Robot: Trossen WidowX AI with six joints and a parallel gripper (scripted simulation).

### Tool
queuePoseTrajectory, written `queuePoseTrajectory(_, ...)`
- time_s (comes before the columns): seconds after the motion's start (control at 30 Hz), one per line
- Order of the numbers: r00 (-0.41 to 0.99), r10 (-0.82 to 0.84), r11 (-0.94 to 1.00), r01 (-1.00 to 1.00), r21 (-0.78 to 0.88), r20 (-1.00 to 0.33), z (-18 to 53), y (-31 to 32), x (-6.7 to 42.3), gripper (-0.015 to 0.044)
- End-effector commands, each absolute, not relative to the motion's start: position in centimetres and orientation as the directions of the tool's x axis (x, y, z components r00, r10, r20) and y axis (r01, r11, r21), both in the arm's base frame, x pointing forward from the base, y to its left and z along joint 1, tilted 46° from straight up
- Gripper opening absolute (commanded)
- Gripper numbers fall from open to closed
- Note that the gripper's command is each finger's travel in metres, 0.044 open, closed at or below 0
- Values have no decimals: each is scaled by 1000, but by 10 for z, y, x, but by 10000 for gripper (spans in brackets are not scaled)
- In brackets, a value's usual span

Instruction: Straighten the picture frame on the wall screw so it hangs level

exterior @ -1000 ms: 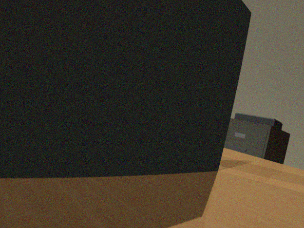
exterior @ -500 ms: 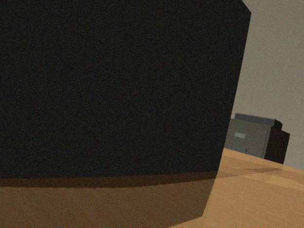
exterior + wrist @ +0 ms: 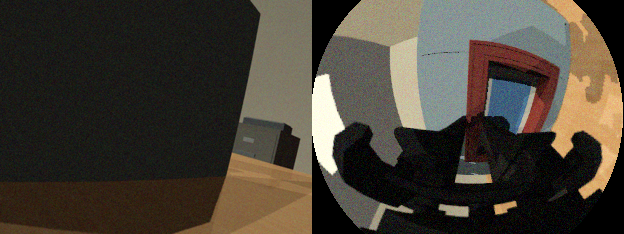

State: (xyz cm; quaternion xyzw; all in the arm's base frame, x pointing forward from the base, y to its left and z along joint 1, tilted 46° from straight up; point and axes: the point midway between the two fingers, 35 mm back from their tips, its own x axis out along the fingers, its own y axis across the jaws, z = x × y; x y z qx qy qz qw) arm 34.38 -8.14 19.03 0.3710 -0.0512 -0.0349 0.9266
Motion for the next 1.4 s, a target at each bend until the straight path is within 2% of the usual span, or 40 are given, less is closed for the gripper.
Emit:
queuePoseTrajectory(0.0, 992, -103, 720, 26, 693, 69, 190, -81, 344, 105)
queuePoseTrajectory(0.2, 992, -103, 720, 26, 693, 69, 190, -81, 344, 260)
queuePoseTrajectory(0.37, 992, -102, 711, 24, 703, 69, 192, -82, 339, 260)
queuePoseTrajectory(0.83, 993, -95, 489, -13, 872, 67, 185, -74, 247, 260)
queuePoseTrajectory(1.03, 992, -99, 492, -16, 870, 74, 192, -74, 249, 260)
queuePoseTrajectory(1.37, 993, -94, 349, -30, 937, 67, 236, -45, 224, 260)
